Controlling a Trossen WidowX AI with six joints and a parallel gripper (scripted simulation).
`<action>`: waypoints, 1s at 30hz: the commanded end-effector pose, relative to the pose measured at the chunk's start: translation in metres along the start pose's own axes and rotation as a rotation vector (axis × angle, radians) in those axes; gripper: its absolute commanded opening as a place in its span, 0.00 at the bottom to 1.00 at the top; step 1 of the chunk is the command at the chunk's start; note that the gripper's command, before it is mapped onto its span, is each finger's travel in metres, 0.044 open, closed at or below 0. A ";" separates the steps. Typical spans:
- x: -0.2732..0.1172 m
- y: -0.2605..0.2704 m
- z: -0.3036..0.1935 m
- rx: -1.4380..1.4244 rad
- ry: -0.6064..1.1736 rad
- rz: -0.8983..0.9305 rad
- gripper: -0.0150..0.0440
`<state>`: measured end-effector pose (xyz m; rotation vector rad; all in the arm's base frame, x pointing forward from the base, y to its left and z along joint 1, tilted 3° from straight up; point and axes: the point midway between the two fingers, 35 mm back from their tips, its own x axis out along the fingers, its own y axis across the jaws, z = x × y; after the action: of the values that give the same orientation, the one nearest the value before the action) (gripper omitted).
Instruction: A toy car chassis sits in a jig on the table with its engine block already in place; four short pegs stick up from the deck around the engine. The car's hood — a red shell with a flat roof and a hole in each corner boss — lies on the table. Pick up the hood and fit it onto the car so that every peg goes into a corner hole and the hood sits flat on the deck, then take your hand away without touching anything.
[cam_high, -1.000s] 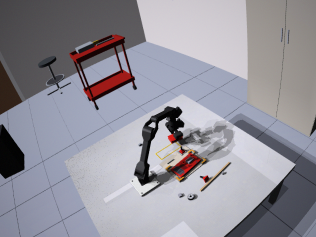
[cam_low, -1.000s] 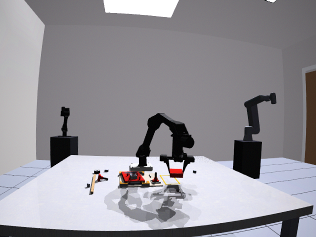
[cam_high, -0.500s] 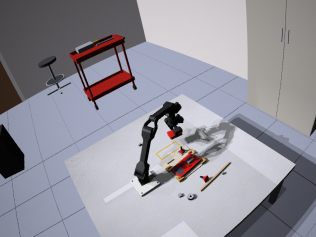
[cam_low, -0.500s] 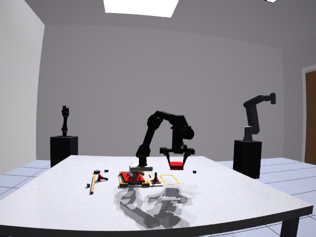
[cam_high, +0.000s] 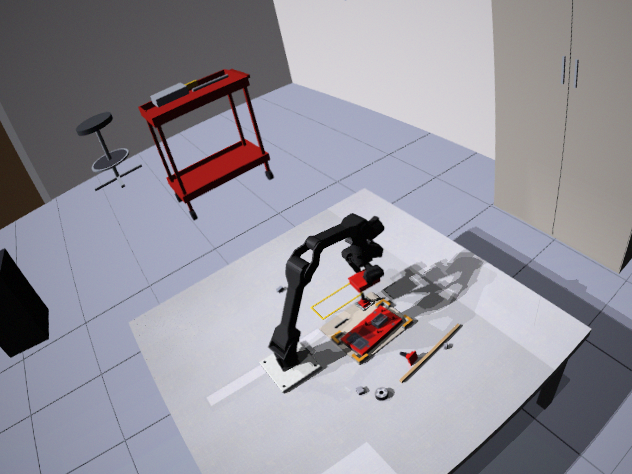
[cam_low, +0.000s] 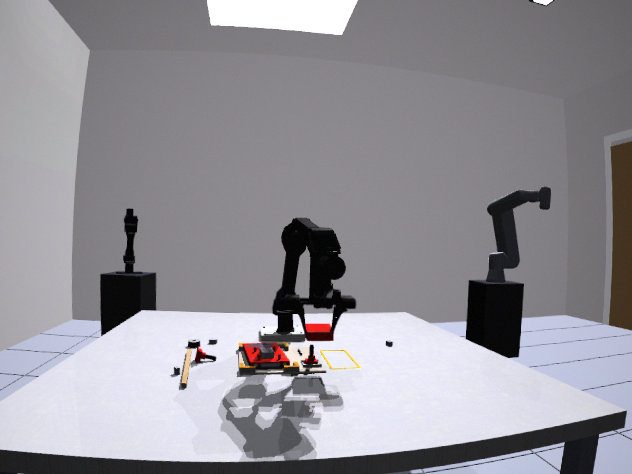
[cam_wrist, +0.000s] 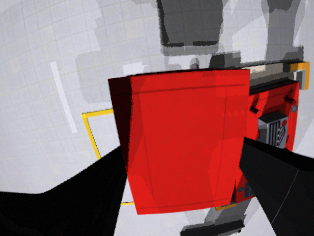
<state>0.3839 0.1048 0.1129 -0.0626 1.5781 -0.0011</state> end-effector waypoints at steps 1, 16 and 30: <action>-0.006 -0.029 -0.003 -0.039 -0.017 -0.002 0.25; -0.005 -0.122 -0.033 -0.170 -0.017 -0.012 0.25; 0.006 -0.138 -0.040 -0.197 -0.016 -0.014 0.25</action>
<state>0.3489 -0.0338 0.1158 -0.2187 1.5670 0.1428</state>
